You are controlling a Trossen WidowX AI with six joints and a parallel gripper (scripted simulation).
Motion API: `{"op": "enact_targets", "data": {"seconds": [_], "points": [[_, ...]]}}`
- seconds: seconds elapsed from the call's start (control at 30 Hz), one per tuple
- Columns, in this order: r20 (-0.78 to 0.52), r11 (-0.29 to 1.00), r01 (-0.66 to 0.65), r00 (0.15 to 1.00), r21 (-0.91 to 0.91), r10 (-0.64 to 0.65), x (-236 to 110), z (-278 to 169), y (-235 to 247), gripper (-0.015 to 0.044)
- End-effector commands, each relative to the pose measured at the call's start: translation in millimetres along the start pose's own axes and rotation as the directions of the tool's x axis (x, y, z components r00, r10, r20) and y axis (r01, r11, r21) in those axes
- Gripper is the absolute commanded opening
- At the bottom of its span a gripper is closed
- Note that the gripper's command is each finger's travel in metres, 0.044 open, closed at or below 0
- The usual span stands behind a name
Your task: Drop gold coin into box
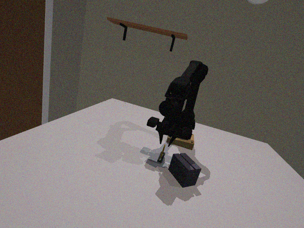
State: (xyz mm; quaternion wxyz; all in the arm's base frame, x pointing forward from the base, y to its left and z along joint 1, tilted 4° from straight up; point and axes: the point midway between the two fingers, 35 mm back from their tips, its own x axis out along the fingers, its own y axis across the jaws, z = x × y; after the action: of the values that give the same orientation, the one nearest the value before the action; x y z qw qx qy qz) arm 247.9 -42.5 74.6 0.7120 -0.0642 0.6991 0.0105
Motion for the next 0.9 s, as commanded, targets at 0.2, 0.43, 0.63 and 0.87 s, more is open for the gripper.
{"op": "enact_targets", "data": {"seconds": [0.2, 0.43, 0.63, 0.87], "points": [[0.001, 1.0, -0.003, 1.0, -0.004, 0.003, 17, 1, 0, 0.0161], [0.001, 1.0, -0.003, 1.0, -0.004, 0.003, 29, 0, 0, 0.0161], [0.001, 1.0, -0.003, 1.0, -0.004, 0.003, 38, 0, 1, 0.0161], [0.001, 1.0, -0.003, 1.0, -0.004, 0.003, 49, -1, 1, 0.0161]]}}
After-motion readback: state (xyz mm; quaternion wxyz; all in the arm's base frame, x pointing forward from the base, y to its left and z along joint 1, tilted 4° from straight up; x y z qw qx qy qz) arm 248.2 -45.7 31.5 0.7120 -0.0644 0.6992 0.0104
